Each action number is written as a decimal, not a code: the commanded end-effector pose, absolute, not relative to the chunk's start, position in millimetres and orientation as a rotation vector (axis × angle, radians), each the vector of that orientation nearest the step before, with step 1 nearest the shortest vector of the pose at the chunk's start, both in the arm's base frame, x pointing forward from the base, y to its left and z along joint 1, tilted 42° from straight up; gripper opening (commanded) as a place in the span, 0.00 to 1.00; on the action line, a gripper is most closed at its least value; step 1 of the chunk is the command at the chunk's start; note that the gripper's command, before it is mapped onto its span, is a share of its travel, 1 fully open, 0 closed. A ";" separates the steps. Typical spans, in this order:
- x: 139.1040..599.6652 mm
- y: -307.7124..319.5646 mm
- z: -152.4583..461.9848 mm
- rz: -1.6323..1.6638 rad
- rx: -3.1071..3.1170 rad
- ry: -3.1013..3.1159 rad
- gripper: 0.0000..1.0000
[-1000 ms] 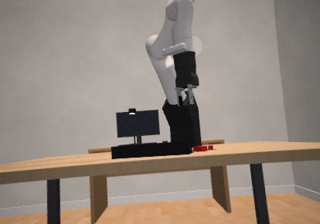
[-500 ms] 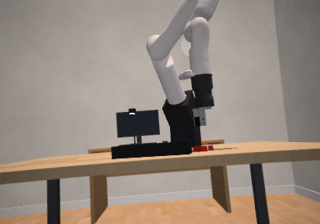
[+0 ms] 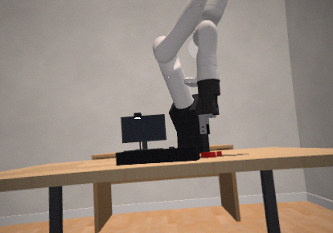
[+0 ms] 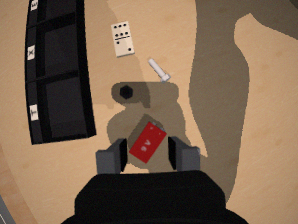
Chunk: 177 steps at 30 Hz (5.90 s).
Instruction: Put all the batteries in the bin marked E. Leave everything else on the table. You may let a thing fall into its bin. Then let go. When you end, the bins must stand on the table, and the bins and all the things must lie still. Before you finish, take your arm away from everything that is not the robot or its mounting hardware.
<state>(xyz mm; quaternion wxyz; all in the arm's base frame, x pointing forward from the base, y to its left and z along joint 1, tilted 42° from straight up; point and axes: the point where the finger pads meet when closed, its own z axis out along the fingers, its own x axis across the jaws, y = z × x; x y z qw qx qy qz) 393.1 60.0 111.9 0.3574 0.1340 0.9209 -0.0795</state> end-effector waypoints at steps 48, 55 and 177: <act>401.1 59.8 103.8 0.089 1.067 2.161 0.80; 415.1 48.6 86.9 0.089 1.067 2.161 0.80; 404.3 58.0 99.7 0.089 1.067 2.161 0.50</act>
